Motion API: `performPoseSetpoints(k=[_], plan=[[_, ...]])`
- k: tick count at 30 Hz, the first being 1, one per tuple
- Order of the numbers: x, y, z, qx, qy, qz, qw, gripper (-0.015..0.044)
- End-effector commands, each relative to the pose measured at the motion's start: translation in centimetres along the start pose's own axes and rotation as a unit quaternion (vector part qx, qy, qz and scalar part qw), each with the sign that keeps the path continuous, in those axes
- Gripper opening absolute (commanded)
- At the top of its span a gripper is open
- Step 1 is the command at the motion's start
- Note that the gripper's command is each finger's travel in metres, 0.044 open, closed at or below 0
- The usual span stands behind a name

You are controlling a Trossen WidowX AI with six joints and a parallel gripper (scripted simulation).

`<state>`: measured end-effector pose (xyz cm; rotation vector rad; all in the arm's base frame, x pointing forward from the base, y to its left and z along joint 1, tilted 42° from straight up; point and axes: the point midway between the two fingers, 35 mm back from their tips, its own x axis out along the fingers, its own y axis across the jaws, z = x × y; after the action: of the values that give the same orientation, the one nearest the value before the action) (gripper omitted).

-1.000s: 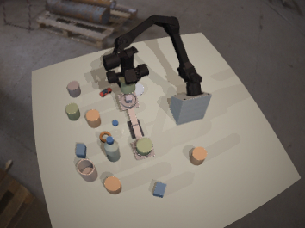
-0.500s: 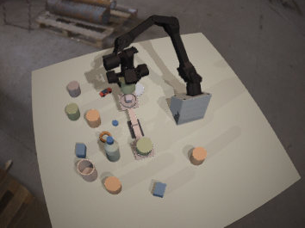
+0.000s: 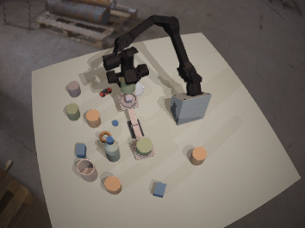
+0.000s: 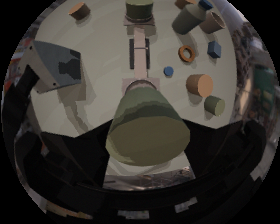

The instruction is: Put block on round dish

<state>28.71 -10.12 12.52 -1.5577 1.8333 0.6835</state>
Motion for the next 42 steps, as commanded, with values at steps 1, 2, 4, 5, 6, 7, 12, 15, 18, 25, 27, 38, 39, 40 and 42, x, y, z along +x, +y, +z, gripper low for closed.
performPoseSetpoints(k=[1, 2, 4, 5, 6, 7, 12, 15, 18, 25, 27, 38, 39, 40, 42], plan=[[0.0, 0.0, 0.0, -0.001, 0.0, 0.0, 1.0, 0.0], [0.0, 0.0, 0.0, -0.001, 0.0, 0.0, 1.0, 0.0], [0.0, 0.0, 0.0, -0.001, 0.0, 0.0, 1.0, 0.0], [0.0, 0.0, 0.0, -0.001, 0.0, 0.0, 1.0, 0.0], [0.0, 0.0, 0.0, -0.001, 0.0, 0.0, 1.0, 0.0], [0.0, 0.0, 0.0, -0.001, 0.0, 0.0, 1.0, 0.0], [0.0, 0.0, 0.0, -0.001, 0.0, 0.0, 1.0, 0.0], [0.0, 0.0, 0.0, -0.001, 0.0, 0.0, 1.0, 0.0], [0.0, 0.0, 0.0, -0.001, 0.0, 0.0, 1.0, 0.0], [0.9, 0.6, -1.5, 0.001, -0.01, 0.003, 1.0, 0.0], [1.3, 0.9, -2.0, 0.001, -0.013, 0.004, 1.0, 0.0], [3.0, 2.5, -4.7, 0.004, -0.028, 0.007, 1.0, 0.0], [3.1, 2.7, -4.9, 0.004, -0.029, 0.007, 1.0, 0.0], [3.2, 2.8, -5.2, 0.004, -0.03, 0.007, 1.0, 0.0], [3.5, 3.2, -5.6, 0.004, -0.032, 0.007, 0.999, 0.0]])
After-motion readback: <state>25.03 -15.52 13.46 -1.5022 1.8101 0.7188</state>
